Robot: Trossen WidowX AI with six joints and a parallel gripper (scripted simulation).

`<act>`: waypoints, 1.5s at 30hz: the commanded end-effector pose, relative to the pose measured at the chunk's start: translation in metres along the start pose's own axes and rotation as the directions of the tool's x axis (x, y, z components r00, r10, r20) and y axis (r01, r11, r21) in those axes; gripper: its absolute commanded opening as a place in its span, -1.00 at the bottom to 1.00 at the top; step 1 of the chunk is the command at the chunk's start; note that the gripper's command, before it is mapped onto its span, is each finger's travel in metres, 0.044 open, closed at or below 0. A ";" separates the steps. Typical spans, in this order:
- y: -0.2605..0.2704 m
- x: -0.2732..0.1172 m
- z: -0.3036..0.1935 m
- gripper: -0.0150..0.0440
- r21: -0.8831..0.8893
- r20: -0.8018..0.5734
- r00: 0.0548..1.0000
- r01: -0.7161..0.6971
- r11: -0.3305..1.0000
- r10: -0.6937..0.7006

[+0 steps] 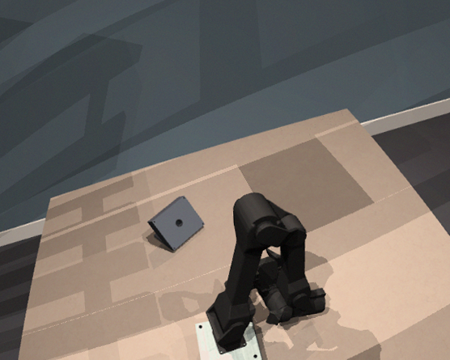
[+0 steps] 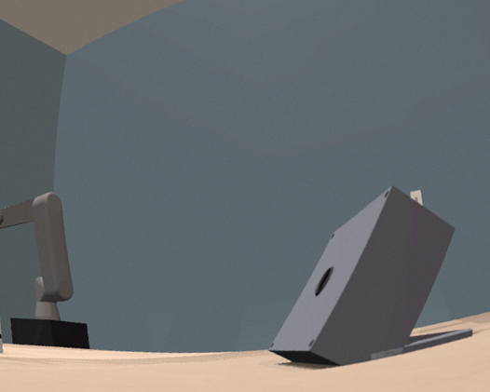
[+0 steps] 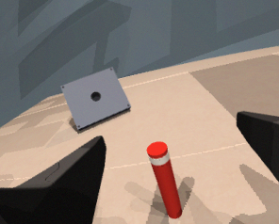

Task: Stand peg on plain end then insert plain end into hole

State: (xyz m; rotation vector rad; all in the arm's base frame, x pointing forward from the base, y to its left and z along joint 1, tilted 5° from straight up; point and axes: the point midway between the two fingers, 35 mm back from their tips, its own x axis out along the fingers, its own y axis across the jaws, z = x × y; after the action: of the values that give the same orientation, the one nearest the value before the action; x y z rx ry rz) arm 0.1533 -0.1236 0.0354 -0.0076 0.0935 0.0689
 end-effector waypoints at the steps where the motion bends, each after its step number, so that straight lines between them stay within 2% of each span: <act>1: -0.012 -0.002 0.026 1.00 -0.025 -0.003 1.000 0.002 1.000 -0.002; 13: 0.010 -0.009 0.127 1.00 -0.028 -0.002 1.000 0.002 1.000 -0.002; 16: 0.018 -0.010 0.139 1.00 -0.028 -0.002 1.000 0.002 1.000 -0.002; 20: 0.019 -0.009 0.137 1.00 -0.018 -0.018 1.000 -0.012 1.000 0.012; 30: 0.035 0.004 0.114 1.00 0.129 -0.255 0.947 -0.169 0.977 0.197; 38: 0.044 0.008 0.095 1.00 0.235 -0.450 0.838 -0.223 0.946 0.310; 45: 0.048 0.009 0.079 1.00 0.297 -0.617 0.699 -0.219 0.929 0.362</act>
State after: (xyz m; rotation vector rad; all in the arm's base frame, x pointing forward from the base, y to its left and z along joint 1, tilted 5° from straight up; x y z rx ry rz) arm 0.1656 -0.0727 0.1178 0.1848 0.7496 0.3758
